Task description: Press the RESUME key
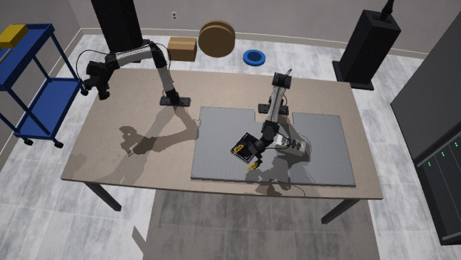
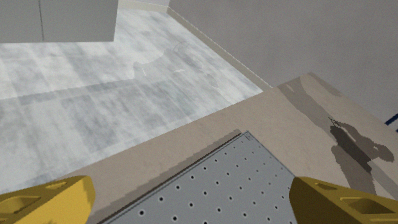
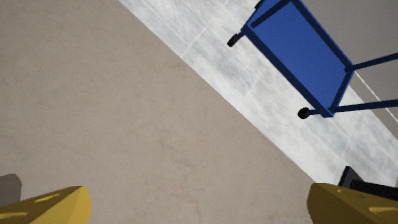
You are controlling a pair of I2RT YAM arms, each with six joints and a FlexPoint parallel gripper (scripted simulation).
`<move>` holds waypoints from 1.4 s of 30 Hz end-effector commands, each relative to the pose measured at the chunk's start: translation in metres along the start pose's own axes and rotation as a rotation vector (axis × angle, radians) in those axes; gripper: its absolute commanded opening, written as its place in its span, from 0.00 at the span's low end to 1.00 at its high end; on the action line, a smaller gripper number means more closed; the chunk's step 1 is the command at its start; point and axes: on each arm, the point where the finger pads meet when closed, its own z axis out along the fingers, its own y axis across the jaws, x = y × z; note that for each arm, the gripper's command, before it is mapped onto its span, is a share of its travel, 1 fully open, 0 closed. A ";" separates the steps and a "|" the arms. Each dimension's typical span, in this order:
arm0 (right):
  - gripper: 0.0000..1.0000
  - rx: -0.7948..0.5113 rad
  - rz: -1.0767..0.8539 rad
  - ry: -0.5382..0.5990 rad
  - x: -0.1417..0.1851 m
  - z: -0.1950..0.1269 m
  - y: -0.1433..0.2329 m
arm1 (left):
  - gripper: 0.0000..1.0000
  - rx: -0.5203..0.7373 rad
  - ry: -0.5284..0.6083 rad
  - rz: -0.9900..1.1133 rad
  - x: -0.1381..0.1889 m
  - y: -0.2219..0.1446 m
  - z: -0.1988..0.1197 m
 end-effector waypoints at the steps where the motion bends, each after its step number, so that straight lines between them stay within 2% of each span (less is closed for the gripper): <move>1: 1.00 -0.020 0.005 -0.108 -0.026 -0.020 0.017 | 1.00 -0.095 0.046 -0.008 -0.012 0.003 -0.025; 4: 1.00 -0.084 -0.053 -0.188 -0.051 -0.036 0.062 | 1.00 -0.186 0.130 -0.060 0.003 0.008 -0.054; 10: 1.00 -0.288 -0.223 -0.381 -0.089 -0.098 0.195 | 1.00 -0.399 0.274 -0.150 0.017 0.011 -0.135; 16: 1.00 -0.466 -0.359 -0.511 -0.085 -0.164 0.297 | 1.00 -0.551 0.339 -0.198 0.014 0.012 -0.194; 18: 1.00 -0.466 -0.359 -0.511 -0.085 -0.164 0.297 | 1.00 -0.551 0.339 -0.198 0.014 0.012 -0.194; 21: 1.00 -0.565 -0.417 -0.578 -0.074 -0.204 0.344 | 1.00 -0.640 0.429 -0.249 0.030 0.017 -0.223; 26: 1.00 -0.800 -0.551 -0.689 -0.024 -0.293 0.430 | 1.00 -0.803 0.510 -0.299 0.032 0.018 -0.283; 31: 1.00 -1.063 -0.698 -0.777 0.061 -0.393 0.493 | 1.00 -0.924 0.583 -0.355 0.038 0.026 -0.323; 33: 1.00 -1.171 -0.757 -0.804 0.102 -0.433 0.506 | 1.00 -0.960 0.595 -0.370 0.038 0.029 -0.335; 35: 1.00 -1.171 -0.757 -0.804 0.102 -0.433 0.506 | 1.00 -0.960 0.595 -0.370 0.038 0.029 -0.335; 41: 1.00 -1.454 -0.910 -0.846 0.219 -0.529 0.510 | 1.00 -1.008 0.613 -0.405 0.038 0.036 -0.350; 42: 1.00 -1.496 -0.935 -0.846 0.237 -0.540 0.507 | 0.89 -1.010 0.608 -0.406 0.037 0.036 -0.351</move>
